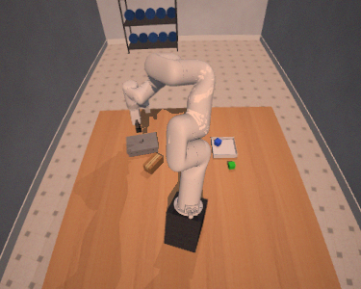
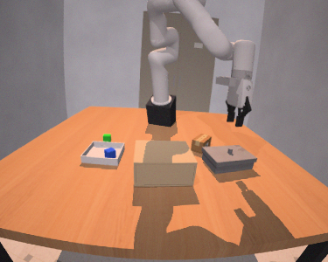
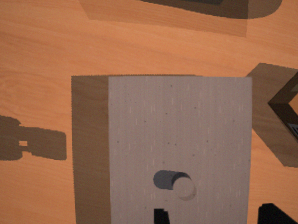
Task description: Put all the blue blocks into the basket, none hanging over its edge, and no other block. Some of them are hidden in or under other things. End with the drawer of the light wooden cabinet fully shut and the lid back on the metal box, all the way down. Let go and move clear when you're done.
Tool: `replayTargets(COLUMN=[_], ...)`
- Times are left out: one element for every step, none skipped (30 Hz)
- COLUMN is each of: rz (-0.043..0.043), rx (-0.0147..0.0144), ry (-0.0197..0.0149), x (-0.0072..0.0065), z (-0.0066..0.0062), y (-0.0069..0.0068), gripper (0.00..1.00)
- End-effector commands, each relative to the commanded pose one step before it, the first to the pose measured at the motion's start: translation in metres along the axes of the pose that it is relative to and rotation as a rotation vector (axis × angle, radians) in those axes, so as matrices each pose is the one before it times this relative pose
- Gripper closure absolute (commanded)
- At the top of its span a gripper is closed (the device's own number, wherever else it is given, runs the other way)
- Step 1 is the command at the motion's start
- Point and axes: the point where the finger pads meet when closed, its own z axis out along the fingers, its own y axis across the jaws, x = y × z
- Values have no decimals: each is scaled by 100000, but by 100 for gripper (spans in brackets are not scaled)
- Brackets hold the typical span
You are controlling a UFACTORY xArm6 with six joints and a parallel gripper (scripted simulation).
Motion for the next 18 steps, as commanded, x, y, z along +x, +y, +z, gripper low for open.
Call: replayTargets(rz=[717,0,0,0,0,0,0,0,0,0,0,0,0,0,0,0,0,0], rx=[-376,0,0,0,0,0,0,0,0,0,0,0,0,0,0,0,0,0], ry=[1790,0,0,0,0,0,0,0,0,0,0,0,0,0,0,0,0,0], x=[-327,0,0,0,0,0,0,0,0,0,0,0,0,0,0,0,0,0], z=[-19,0,0,0,0,0,0,0,0,0,0,0,0,0,0,0,0,0], y=[-532,0,0,0,0,0,0,0,0,0,0,0,0,0,0,0,0,0], gripper=[44,44,44,44,44,44,56,56,56,56,56,56,56,56,56,56,56,56])
